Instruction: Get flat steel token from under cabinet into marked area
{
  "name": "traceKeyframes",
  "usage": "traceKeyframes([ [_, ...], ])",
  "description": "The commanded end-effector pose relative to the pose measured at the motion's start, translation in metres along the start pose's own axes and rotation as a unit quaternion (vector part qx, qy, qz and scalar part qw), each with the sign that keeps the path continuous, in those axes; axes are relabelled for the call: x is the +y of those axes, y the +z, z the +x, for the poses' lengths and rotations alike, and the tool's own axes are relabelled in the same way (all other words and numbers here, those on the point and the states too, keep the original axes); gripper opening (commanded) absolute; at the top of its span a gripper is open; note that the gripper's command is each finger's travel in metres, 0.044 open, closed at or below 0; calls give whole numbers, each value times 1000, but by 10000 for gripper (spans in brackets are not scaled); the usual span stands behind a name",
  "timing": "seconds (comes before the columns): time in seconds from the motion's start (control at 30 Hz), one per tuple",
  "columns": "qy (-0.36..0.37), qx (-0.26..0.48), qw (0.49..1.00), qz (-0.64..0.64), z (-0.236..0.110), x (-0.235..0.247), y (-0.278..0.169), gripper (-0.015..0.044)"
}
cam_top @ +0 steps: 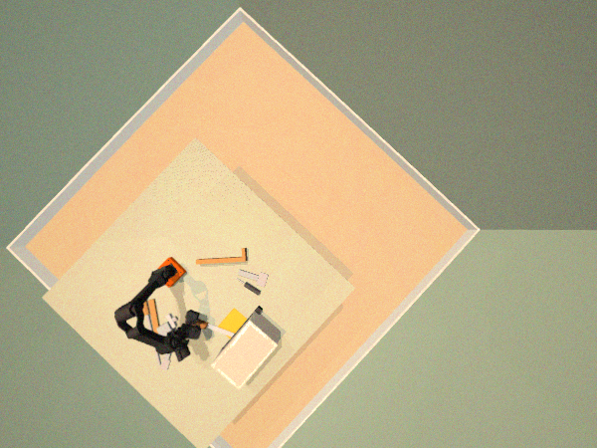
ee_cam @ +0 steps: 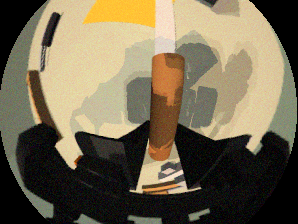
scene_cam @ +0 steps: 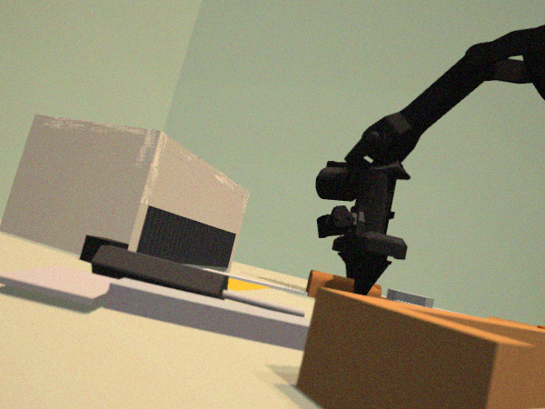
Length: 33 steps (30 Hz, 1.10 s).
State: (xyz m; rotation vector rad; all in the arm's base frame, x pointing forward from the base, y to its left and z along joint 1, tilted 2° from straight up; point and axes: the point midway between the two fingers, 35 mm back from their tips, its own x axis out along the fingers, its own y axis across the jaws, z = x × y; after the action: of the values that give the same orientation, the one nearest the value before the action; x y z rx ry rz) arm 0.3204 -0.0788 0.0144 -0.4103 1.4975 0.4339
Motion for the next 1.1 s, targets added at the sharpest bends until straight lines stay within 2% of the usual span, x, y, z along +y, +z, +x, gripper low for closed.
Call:
traceKeyframes([
  [0.0, -2, 1, 1000, 1, 0, -1, 7, 0],
  [1.07, -2, -1, 1000, 1, -1, -1, 49, 0],
])
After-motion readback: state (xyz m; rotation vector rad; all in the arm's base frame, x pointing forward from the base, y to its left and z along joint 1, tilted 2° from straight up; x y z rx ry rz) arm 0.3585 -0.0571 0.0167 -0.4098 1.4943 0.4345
